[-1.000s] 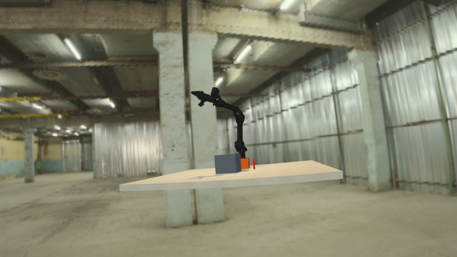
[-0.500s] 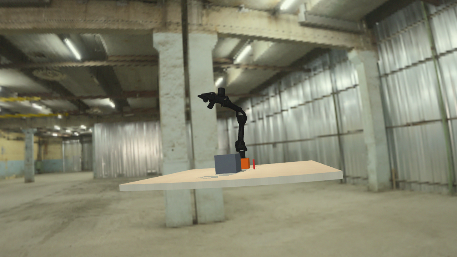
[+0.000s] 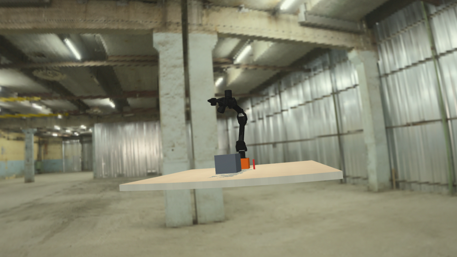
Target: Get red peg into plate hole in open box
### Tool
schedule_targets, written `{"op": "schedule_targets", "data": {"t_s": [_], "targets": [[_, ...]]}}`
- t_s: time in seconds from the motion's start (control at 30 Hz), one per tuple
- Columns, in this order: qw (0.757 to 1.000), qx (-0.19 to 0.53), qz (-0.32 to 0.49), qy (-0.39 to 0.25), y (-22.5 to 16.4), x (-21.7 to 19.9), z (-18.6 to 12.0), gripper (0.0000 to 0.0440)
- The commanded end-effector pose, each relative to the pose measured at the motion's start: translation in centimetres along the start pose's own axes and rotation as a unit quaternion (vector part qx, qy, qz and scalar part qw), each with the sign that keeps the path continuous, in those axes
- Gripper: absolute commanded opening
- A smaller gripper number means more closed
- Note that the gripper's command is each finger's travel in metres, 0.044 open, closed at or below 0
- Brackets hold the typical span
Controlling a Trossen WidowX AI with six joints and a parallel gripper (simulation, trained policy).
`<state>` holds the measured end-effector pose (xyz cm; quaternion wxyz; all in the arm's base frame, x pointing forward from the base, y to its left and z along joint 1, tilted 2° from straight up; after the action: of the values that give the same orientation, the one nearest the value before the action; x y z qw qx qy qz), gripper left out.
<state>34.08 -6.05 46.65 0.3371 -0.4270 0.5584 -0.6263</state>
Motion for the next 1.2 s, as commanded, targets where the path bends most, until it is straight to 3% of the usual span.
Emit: {"op": "schedule_targets", "data": {"t_s": [0.0,0.3,0.57,0.87,1.17], "targets": [[0.999,-0.017,-0.012,-0.036,1.0,-1.8,-0.8,0.0432],[0.985,-0.063,-0.069,-0.144,4.1,-6.8,-3.9,0.0426],[0.956,-0.100,-0.135,-0.240,7.3,-10.5,-7.0,0.0419],[0.904,-0.132,-0.219,-0.342,11.1,-13.7,-10.8,0.0411],[0.836,-0.153,-0.302,-0.432,14.7,-15.7,-14.4,0.0405]]}}
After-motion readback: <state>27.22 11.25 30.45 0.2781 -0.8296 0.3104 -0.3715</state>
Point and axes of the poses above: the point midway between the two fingers, 35 mm back from their tips, its own z axis out along the fingers, its own x axis across the jaws, y = z × x, the point moved 3 cm from there along -z, back along the fingers, and after that the axes turned 1 degree about -z, right-handed, at the moved point
